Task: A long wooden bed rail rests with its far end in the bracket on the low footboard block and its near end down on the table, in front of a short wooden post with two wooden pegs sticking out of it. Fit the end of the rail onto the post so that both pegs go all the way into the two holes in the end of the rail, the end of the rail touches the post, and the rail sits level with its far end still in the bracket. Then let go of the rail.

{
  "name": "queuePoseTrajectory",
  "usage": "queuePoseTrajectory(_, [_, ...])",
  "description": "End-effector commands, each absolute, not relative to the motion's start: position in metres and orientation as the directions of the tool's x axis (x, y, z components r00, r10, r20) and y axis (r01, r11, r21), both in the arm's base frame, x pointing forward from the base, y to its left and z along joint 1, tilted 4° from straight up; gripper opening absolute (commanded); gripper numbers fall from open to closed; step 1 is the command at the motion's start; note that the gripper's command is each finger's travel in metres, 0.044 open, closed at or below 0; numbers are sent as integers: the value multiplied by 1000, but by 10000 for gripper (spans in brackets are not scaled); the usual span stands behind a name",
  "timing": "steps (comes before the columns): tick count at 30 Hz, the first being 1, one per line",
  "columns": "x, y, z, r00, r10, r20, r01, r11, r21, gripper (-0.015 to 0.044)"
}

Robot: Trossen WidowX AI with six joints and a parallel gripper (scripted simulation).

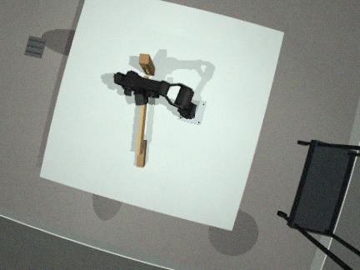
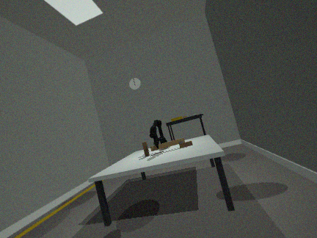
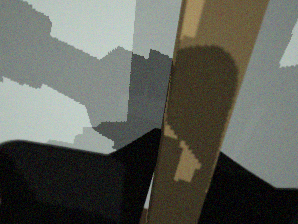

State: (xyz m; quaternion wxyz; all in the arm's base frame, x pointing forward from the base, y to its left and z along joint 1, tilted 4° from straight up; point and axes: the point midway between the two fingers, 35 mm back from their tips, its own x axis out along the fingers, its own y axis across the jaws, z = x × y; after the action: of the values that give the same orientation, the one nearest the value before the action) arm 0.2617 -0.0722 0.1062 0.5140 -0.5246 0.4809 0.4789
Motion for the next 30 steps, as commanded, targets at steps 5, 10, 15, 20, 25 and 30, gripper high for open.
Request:
queuePoseTrajectory(5, [265, -73, 116, 100, -13, -995, -995, -10, -99, 0])
queuePoseTrajectory(10, [265, -73, 119, 100, -13, -995, -995, -10, -99, 0])
queuePoseTrajectory(15, [265, -73, 121, 100, -13, -995, -995, -10, -99, 0])
queuePoseTrajectory(20, [265, -73, 118, 100, -13, -995, -995, -10, -99, 0])
queuePoseTrajectory(25, [265, -73, 116, 99, -13, -995, -995, -10, -99, 0])
queuePoseTrajectory(30, [265, -73, 113, 99, -13, -995, -995, -10, -99, 0])
